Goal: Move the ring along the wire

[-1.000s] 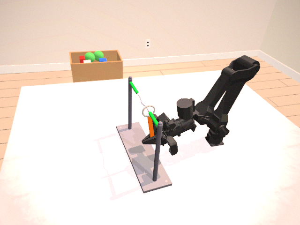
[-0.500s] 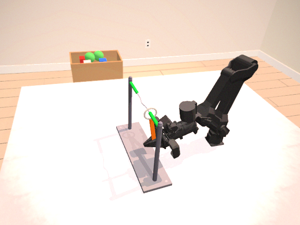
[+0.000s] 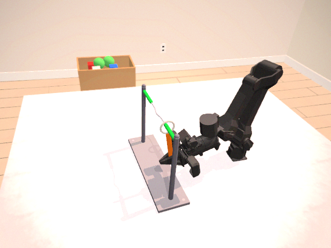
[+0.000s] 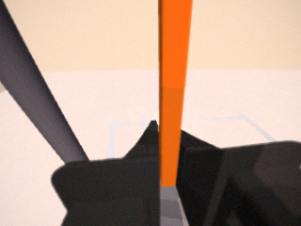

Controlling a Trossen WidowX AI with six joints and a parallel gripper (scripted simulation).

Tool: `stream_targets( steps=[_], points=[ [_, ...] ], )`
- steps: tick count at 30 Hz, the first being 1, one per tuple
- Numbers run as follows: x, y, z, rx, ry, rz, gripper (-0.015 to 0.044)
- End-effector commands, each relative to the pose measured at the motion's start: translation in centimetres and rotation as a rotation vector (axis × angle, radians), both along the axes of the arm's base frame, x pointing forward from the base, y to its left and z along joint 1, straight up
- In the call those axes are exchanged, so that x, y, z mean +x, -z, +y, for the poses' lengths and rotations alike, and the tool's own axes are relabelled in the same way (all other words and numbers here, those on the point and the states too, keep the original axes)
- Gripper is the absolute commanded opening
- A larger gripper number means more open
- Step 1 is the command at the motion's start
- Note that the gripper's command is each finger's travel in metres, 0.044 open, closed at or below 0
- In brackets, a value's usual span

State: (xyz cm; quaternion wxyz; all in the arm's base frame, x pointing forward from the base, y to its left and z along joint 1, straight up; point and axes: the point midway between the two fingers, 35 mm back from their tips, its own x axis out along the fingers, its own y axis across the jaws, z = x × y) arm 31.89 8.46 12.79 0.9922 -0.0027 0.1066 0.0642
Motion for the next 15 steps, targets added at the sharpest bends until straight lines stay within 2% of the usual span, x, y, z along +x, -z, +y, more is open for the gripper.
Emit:
stream_targets(
  steps=[1,15],
  points=[
    [-0.01,0.71,0.0,0.001,0.006,0.009,-0.015],
    [-0.03,1.43,0.01,0.001,0.005,0.009,-0.015]
  ],
)
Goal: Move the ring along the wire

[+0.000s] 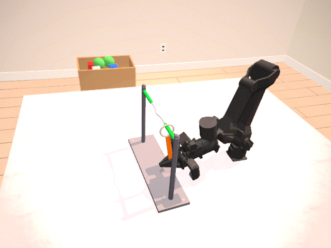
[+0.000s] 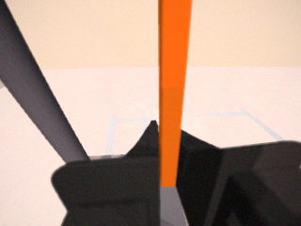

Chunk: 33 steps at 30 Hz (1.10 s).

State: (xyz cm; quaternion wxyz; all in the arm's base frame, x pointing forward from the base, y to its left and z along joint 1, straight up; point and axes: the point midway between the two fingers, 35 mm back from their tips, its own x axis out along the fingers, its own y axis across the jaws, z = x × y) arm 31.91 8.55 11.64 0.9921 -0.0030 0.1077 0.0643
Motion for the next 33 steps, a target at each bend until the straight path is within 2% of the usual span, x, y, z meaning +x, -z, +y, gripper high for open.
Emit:
stream_targets(
  steps=[1,16,28,33],
  points=[
    [-0.05,0.28,-0.09,0.002,0.006,0.007,-0.015],
    [-0.05,0.28,-0.09,0.002,0.006,0.007,-0.015],
    [-0.12,0.18,-0.02,-0.002,0.001,0.005,0.016],
    [-0.77,-0.1,-0.07,-0.001,0.001,0.006,0.016]
  ],
)
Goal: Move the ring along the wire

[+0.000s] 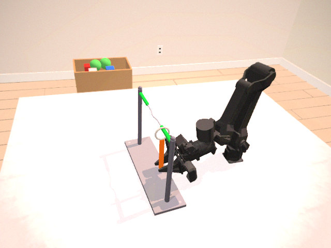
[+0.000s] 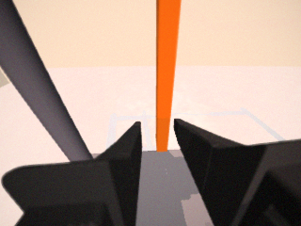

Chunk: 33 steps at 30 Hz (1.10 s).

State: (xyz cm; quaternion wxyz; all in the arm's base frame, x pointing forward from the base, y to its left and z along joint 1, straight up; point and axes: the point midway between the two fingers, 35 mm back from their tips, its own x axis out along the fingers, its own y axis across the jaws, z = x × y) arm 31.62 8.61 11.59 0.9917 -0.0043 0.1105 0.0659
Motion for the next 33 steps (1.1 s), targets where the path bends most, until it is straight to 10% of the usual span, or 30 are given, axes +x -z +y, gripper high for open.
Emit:
stream_targets(
  steps=[1,33],
  points=[
    [-0.7,-0.2,-0.1,0.001,0.005,0.0,0.016],
    [-4.6,-0.9,-0.7,0.005,0.009,0.004,0.016]
  ],
)
